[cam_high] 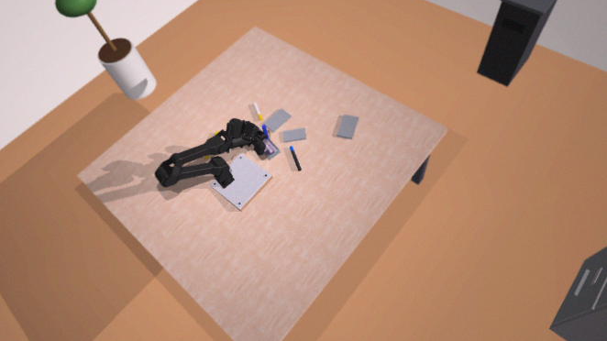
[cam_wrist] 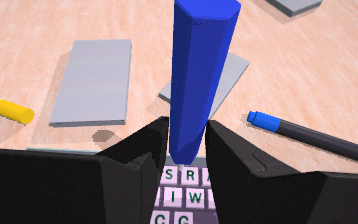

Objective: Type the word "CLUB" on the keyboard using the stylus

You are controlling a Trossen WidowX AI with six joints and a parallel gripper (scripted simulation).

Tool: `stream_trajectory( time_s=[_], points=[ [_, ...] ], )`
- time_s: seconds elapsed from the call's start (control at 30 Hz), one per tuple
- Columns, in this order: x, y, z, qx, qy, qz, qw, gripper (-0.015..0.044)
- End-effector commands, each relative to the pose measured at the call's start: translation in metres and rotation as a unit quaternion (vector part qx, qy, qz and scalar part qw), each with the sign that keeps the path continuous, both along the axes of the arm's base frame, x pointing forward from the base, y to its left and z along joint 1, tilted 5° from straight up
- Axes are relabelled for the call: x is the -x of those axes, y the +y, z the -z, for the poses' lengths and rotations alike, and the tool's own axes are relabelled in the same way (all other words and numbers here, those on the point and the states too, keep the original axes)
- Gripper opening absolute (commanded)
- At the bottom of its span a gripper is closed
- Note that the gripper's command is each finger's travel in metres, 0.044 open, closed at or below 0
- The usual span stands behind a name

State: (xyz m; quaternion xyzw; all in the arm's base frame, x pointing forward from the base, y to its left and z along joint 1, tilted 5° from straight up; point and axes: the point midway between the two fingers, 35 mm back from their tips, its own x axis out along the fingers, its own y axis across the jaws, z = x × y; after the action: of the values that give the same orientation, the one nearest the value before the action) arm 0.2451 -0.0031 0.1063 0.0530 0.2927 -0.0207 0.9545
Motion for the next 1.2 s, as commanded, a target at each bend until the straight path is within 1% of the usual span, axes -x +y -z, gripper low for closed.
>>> stream_trajectory(
  time_s=[0.0, 0.43, 0.77, 1.17],
  points=[
    [0.004, -0.008, 0.001, 0.003, -0.004, -0.003, 1.000, 0.0000],
    [0.017, -0.029, -0.001, 0.011, -0.023, -0.005, 1.000, 0.0000],
    [0.017, -0.028, 0.019, 0.012, -0.019, -0.005, 1.000, 0.0000],
    [0.017, -0.028, 0.020, 0.012, -0.019, -0.005, 1.000, 0.0000]
  ],
)
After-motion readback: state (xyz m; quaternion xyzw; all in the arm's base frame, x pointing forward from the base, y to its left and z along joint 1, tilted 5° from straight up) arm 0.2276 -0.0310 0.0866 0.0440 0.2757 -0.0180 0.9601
